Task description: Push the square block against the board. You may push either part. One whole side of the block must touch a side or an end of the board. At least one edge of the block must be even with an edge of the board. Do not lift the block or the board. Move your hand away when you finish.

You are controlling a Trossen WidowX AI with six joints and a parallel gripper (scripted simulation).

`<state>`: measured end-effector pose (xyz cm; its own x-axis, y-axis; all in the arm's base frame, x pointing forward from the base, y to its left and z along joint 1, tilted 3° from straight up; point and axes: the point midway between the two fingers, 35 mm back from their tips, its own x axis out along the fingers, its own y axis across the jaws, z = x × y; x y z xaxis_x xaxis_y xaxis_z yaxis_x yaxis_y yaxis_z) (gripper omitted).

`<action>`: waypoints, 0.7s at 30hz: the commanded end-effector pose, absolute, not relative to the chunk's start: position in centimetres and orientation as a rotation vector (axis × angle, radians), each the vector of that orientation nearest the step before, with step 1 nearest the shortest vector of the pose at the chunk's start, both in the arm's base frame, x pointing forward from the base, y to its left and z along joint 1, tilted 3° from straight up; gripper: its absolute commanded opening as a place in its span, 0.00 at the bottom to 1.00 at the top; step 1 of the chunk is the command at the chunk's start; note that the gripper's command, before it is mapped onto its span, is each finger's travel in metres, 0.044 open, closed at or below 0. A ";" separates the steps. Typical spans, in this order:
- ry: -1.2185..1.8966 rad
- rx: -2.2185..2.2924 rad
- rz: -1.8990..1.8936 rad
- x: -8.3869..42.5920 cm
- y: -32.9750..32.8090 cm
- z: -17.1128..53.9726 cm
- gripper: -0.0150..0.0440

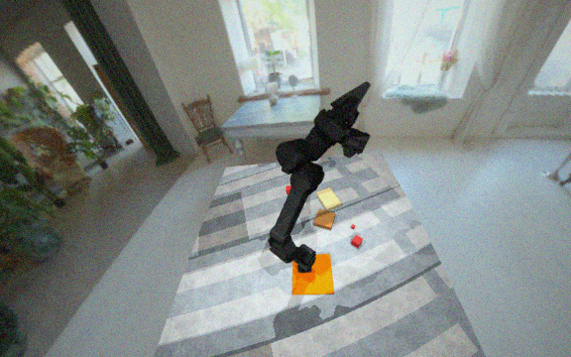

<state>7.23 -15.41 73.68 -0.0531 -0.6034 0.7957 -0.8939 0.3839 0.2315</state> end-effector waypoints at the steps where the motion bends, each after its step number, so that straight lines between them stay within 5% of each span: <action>1: -1.683 1.334 0.291 9.9 -17.2 72.5 0.25; 21: -1.266 1.439 -0.343 22.7 -27.2 60.9 0.25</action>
